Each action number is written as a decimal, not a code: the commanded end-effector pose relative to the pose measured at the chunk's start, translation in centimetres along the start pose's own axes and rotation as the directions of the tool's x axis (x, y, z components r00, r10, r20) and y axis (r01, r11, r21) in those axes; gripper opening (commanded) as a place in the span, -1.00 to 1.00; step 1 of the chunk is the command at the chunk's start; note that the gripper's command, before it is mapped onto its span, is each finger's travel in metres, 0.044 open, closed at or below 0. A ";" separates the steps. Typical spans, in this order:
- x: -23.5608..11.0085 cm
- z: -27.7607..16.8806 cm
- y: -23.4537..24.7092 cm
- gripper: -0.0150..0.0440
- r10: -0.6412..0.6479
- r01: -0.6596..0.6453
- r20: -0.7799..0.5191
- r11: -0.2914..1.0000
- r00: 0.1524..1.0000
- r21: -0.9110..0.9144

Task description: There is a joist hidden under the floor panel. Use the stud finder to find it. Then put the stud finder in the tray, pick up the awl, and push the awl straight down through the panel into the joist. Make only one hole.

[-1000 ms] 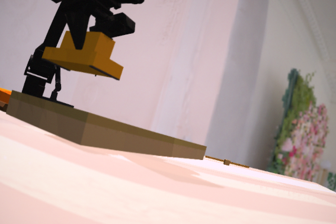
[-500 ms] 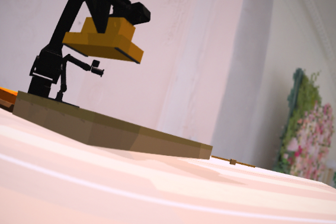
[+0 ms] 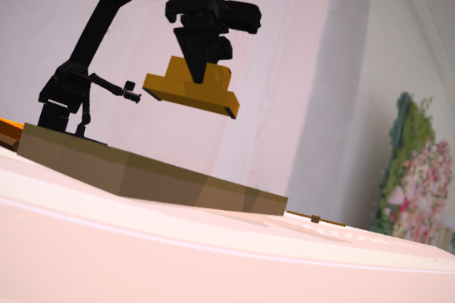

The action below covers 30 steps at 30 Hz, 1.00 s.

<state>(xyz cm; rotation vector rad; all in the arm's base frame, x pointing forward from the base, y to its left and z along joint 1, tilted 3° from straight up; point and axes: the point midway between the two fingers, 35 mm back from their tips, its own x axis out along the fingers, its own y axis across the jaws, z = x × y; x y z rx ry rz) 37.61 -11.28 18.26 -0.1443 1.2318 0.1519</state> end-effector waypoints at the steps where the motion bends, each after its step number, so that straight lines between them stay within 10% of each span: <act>1: 0.1 1.1 2.5 -0.49 0.013 -0.012 0.009 0.998 1.000 -0.060; 30: 1.8 2.9 21.4 -0.49 0.152 -0.147 -0.030 0.860 0.988 -0.488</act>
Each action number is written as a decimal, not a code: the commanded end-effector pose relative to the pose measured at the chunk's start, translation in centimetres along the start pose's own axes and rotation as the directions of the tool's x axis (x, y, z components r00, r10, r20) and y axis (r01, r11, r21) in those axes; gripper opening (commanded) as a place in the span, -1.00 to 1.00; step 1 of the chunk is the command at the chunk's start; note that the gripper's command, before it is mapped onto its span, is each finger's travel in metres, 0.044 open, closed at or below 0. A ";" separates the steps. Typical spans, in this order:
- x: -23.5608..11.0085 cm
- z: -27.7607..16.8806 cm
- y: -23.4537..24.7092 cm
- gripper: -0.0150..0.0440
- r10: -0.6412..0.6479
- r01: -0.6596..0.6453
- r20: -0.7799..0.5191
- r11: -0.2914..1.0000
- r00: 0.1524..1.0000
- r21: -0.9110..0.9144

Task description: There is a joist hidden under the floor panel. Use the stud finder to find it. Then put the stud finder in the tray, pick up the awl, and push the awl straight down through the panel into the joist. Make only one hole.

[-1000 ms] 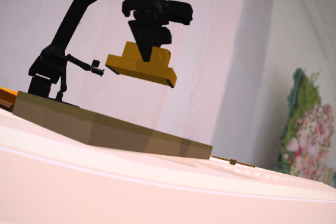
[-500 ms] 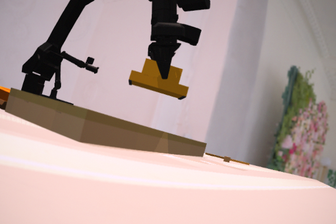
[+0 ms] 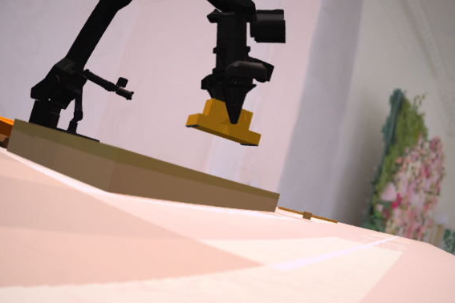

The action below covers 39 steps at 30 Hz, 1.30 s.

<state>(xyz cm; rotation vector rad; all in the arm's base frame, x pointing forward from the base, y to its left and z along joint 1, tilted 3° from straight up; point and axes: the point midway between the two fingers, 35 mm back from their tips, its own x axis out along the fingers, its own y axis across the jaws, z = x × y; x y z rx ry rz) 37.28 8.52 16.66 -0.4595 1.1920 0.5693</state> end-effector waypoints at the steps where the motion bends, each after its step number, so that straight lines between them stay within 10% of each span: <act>1: 0.1 1.0 2.4 -0.49 0.012 -0.011 0.010 0.998 1.000 -0.060; 39: 1.3 0.8 26.5 -0.49 0.179 -0.168 -0.042 0.776 0.983 -0.608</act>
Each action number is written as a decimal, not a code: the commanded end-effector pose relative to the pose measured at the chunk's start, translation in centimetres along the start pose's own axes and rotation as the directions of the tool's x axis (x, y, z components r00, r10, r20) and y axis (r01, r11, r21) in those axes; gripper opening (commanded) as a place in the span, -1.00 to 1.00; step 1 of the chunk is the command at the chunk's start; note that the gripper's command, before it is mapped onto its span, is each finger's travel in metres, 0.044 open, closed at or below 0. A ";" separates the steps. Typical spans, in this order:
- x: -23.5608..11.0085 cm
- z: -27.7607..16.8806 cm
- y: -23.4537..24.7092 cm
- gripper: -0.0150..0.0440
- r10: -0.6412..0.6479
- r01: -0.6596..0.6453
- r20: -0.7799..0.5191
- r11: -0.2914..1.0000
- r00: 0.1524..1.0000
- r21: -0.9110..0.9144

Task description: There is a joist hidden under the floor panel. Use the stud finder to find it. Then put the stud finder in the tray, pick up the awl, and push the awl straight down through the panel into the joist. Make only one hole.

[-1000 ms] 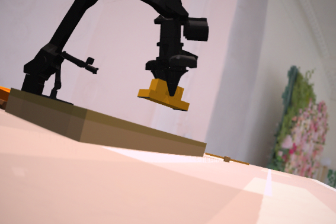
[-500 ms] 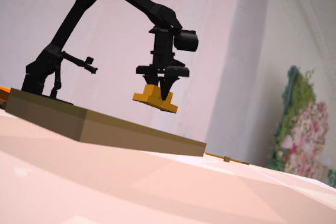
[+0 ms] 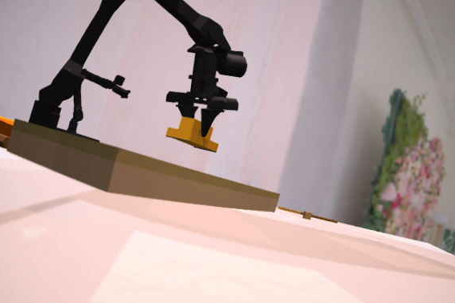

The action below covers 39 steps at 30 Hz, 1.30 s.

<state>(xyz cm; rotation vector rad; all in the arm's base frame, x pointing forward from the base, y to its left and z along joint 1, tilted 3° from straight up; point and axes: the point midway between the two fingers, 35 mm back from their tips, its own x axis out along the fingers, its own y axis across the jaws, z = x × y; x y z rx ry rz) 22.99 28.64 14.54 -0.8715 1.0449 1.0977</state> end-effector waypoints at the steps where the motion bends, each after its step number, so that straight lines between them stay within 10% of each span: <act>1: 0.0 0.9 2.3 -0.49 0.011 -0.010 0.011 0.998 1.000 -0.060; 39: 5.1 0.7 5.6 -0.49 0.035 -0.033 0.011 0.989 0.999 -0.146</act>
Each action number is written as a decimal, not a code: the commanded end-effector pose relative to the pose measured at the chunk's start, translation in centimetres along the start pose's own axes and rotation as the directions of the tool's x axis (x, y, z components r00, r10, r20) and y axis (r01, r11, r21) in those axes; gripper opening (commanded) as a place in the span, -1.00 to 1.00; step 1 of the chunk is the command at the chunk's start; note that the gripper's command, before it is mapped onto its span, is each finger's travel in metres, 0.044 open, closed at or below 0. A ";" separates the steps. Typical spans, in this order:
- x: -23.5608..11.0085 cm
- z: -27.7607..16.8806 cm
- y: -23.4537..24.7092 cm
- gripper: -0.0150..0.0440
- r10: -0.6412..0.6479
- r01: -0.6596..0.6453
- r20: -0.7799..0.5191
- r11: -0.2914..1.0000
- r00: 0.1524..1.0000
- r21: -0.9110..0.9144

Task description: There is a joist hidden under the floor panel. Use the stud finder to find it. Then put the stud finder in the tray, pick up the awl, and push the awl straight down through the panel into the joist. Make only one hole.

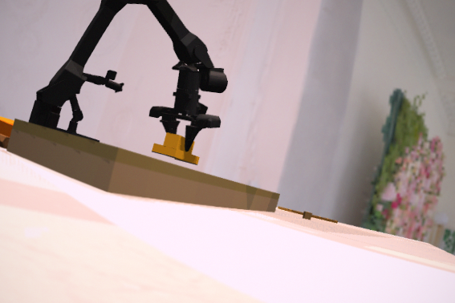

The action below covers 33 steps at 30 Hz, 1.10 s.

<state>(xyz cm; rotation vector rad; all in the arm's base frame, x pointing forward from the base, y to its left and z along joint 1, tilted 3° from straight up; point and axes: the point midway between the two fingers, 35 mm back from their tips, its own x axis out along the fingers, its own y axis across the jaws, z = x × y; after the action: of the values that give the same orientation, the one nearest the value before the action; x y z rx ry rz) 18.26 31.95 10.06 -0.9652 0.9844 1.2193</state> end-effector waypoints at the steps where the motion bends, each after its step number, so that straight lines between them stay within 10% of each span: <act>1: 0.7 -0.1 0.0 -0.49 -0.002 0.002 0.003 1.000 1.000 -0.001; 33: 5.3 -1.7 0.1 -0.49 -0.002 0.002 0.002 1.000 1.000 -0.001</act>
<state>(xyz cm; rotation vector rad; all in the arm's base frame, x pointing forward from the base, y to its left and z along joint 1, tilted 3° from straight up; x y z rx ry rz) 18.43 31.75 4.99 -0.9639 0.9862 1.2155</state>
